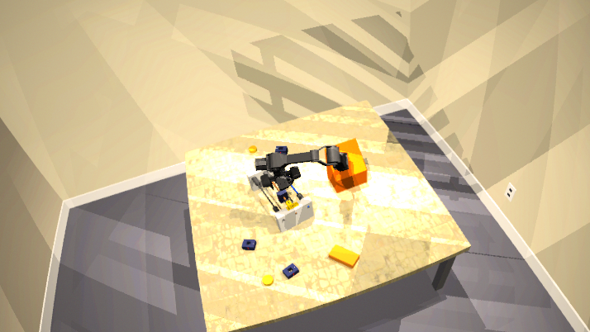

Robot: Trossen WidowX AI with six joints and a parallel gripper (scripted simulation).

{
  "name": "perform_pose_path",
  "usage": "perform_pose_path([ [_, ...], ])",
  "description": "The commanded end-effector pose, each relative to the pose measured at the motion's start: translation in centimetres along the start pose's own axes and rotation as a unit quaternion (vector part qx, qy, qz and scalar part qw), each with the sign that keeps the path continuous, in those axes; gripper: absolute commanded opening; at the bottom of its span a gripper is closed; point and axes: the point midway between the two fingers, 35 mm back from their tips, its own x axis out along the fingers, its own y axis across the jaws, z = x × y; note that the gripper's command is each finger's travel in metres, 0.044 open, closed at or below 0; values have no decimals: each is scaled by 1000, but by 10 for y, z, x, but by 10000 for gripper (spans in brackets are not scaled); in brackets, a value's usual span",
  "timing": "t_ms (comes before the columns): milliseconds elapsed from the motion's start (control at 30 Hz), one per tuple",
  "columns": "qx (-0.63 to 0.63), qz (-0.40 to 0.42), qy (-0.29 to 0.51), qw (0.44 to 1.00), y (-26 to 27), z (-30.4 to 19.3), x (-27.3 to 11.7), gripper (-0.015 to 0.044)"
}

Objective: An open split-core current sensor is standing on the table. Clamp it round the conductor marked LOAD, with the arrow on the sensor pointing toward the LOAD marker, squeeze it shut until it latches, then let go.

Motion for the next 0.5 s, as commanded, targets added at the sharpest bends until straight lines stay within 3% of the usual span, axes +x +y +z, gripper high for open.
perform_pose_path([
  [0,201,-24,88,975,25,25,7,440],
  [167,360,-95,132,919,44,40,6,440],
  [467,472,-184,139,851,61,53,3,440],
])
